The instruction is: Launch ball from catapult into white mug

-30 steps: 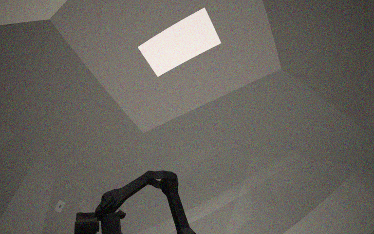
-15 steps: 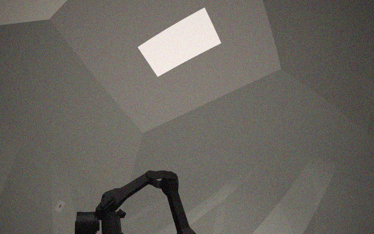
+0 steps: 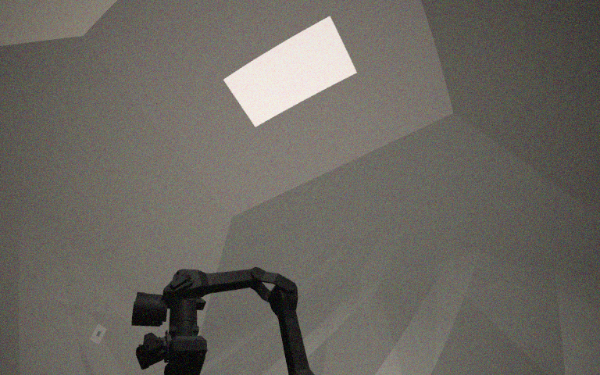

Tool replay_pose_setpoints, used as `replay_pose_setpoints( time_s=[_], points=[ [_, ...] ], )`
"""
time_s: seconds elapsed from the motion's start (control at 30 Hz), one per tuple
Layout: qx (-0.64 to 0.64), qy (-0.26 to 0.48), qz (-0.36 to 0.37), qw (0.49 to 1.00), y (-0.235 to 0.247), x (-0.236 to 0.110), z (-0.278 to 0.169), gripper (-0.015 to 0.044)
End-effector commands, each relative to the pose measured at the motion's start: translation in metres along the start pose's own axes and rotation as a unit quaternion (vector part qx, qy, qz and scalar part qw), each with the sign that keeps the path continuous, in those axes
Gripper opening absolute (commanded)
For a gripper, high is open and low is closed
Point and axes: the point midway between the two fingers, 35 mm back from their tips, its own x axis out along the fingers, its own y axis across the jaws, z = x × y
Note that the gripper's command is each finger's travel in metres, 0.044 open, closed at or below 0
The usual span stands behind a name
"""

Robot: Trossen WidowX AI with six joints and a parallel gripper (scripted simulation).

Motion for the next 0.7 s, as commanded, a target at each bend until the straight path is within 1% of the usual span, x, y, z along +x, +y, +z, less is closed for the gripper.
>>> replay_pose_setpoints(
  time_s=[0.0,0.33,0.67],
  points=[
    [0.003,-0.06,0.001,0.998,0.0,-0.017,0.042,0.044],
    [0.01,-0.231,0.003,0.973,-0.004,-0.081,0.15,0.044],
    [0.018,-0.395,0.003,0.919,-0.01,-0.156,0.237,0.044]
  ],
)
